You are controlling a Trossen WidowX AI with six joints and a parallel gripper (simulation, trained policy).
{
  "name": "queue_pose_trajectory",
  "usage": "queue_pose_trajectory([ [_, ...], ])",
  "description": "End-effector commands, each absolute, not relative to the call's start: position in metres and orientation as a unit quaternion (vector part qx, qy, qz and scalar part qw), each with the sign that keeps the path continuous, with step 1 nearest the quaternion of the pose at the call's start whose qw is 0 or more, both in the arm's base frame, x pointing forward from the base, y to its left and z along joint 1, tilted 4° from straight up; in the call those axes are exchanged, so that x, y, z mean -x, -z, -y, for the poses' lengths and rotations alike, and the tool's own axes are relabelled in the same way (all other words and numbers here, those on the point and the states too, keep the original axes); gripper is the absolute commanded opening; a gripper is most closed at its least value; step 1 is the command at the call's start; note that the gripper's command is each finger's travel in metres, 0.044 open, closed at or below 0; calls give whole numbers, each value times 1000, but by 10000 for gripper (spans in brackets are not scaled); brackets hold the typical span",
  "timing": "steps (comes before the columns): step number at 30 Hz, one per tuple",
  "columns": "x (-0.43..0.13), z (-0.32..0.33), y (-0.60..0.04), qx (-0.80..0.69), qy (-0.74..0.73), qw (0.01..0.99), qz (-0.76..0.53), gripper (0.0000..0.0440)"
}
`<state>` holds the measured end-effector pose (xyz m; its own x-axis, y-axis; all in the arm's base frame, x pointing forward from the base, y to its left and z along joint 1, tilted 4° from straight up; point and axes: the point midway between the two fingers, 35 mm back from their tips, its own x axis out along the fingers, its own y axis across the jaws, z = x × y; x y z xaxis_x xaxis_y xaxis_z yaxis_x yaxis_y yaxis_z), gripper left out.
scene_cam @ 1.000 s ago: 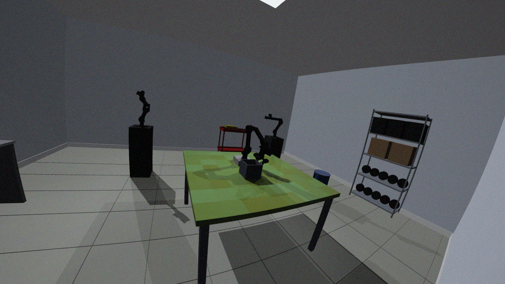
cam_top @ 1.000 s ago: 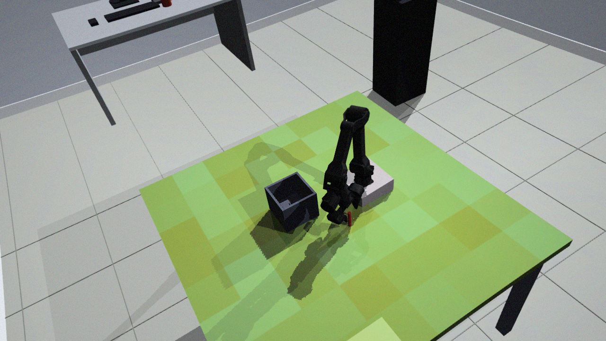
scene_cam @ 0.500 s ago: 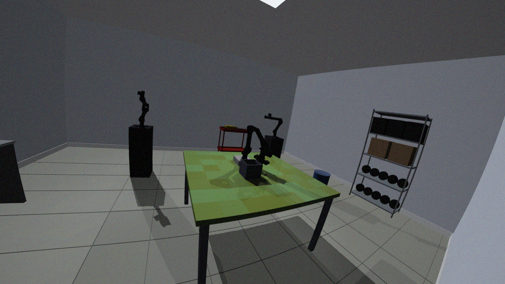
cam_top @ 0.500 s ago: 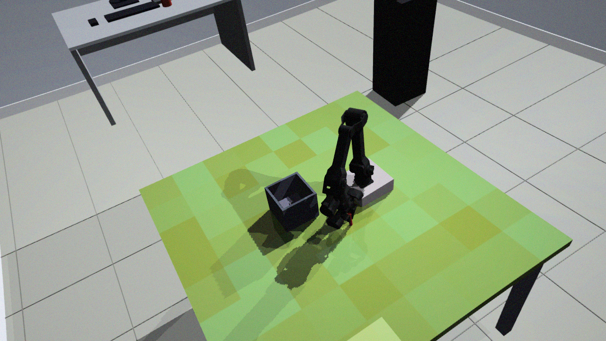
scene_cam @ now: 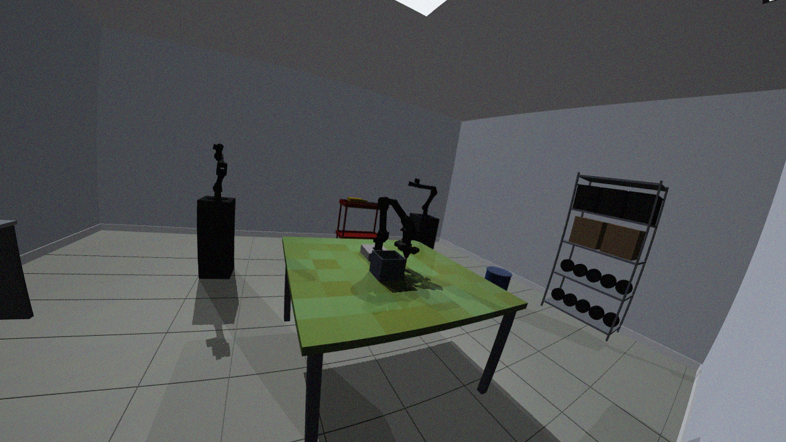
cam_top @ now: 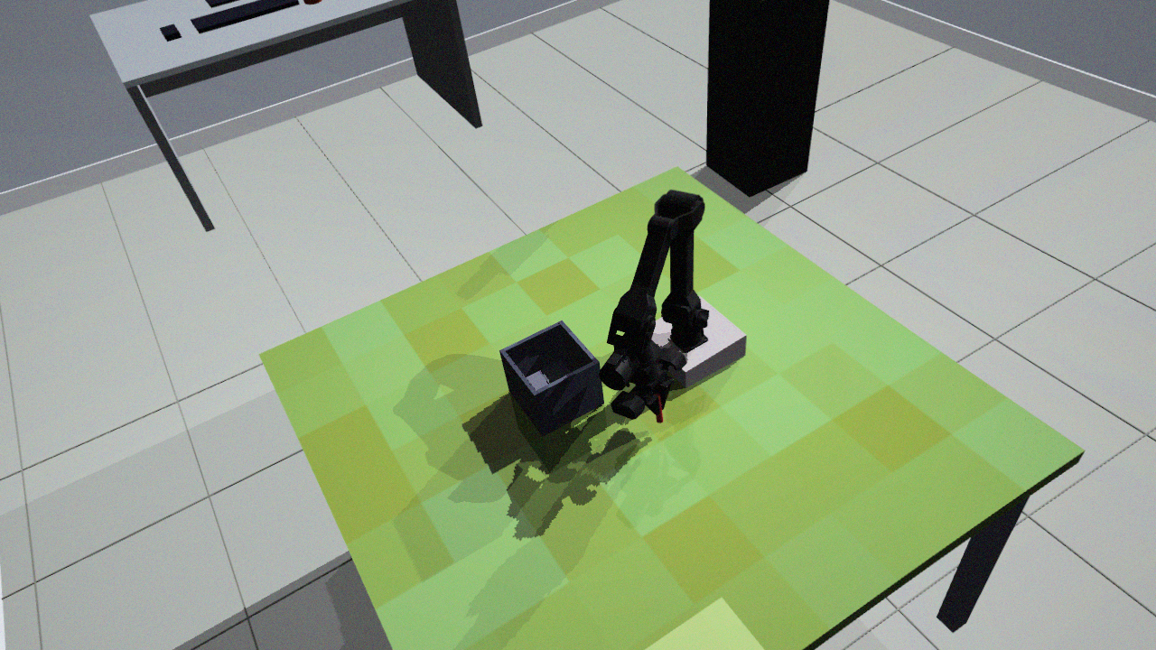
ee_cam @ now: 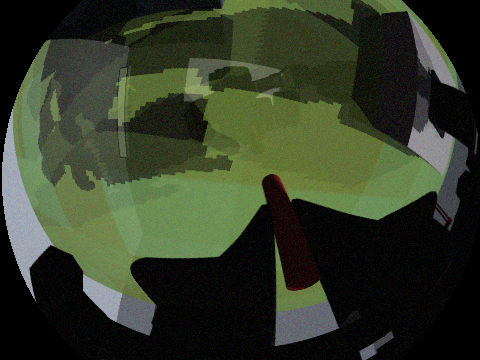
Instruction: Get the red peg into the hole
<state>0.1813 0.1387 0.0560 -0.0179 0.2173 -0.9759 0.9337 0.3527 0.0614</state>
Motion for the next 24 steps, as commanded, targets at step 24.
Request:
queue_pose_trajectory([
  [24,-220,-98,-178,-516,257,613,-540,0],
])
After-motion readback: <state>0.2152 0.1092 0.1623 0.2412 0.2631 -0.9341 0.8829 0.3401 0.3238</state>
